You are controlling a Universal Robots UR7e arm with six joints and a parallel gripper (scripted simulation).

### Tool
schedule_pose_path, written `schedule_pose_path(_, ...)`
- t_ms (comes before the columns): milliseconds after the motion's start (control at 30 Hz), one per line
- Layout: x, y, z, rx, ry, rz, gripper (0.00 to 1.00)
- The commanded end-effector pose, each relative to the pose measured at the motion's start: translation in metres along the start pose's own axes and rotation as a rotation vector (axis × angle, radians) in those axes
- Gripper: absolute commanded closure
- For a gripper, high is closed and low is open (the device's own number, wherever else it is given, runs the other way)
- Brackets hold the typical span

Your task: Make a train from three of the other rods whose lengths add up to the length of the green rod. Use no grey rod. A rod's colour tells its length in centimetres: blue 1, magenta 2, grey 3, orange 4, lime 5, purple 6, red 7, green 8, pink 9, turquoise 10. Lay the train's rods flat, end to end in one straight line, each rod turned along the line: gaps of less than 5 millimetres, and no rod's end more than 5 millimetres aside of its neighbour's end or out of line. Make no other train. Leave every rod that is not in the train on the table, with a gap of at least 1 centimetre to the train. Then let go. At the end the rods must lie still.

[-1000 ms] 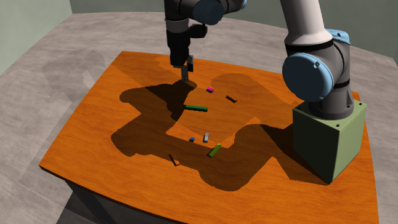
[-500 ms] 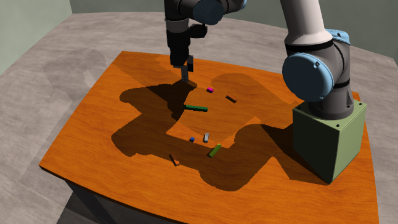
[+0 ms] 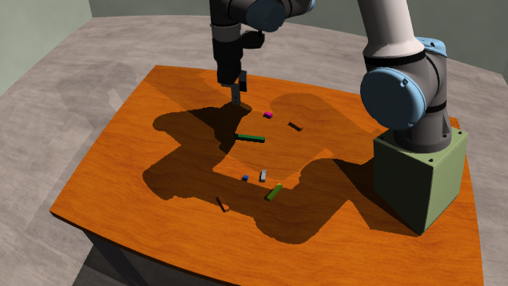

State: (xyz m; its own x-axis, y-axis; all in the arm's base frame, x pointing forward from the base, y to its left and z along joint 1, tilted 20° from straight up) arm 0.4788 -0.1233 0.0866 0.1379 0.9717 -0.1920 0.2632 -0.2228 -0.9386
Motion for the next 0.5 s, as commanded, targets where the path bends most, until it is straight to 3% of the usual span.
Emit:
schedule_pose_path(0, 0.000, 0.000, 0.000, -0.001, 0.000, 0.000, 0.00)
schedule_pose_path(300, 0.000, 0.000, 0.000, -0.001, 0.000, 0.000, 0.00)
schedule_pose_path(467, -0.006, -0.001, 0.024, -0.001, 0.000, 0.000, 0.00)
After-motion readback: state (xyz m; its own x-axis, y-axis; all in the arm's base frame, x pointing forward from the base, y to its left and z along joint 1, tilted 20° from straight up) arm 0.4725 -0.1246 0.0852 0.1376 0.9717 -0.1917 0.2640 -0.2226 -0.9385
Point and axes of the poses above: the point where the finger pads meet when closed, its own y axis out along the fingers, its own x axis across the jaws, z = x × y, the point moved 1 cm from there along -y, back along the fingers, and after that the axes turned 7 degrees about y, right-handed, at the moved point
